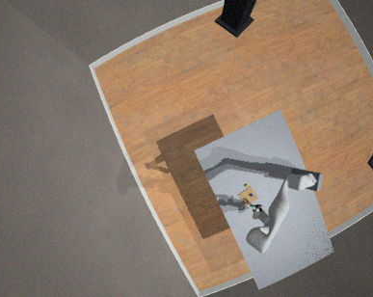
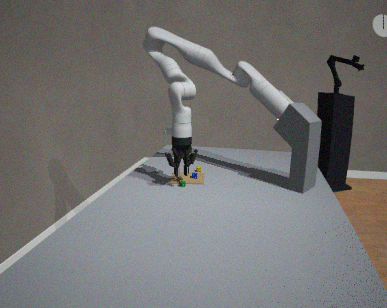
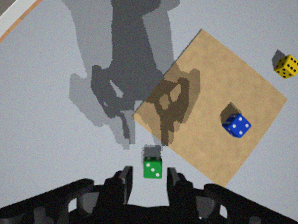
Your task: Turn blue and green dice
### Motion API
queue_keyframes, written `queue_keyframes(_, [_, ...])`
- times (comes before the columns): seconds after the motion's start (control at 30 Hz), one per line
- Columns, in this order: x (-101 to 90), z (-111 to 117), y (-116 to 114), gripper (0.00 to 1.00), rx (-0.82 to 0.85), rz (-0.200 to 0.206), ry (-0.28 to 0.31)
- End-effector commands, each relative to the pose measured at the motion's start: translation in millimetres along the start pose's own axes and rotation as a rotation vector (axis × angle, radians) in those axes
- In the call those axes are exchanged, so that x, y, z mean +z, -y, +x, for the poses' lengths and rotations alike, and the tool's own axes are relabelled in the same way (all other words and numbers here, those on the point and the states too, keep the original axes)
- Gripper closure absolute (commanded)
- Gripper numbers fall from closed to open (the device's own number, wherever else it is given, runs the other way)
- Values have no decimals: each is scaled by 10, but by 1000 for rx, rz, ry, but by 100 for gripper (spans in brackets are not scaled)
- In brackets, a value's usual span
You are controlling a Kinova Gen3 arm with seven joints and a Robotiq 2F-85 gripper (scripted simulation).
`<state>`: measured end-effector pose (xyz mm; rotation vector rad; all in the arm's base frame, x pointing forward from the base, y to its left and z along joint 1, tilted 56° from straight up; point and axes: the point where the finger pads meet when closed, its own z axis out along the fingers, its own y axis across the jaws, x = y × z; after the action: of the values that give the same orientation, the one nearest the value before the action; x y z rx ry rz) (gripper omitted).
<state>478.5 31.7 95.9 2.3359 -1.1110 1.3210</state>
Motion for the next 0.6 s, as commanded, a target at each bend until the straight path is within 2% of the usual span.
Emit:
queue_keyframes(0.0, [51, -1, -25, 65, -1, -7, -1])
queue_keyframes(0.57, [139, -2, -26, 65, -1, -7, -1])
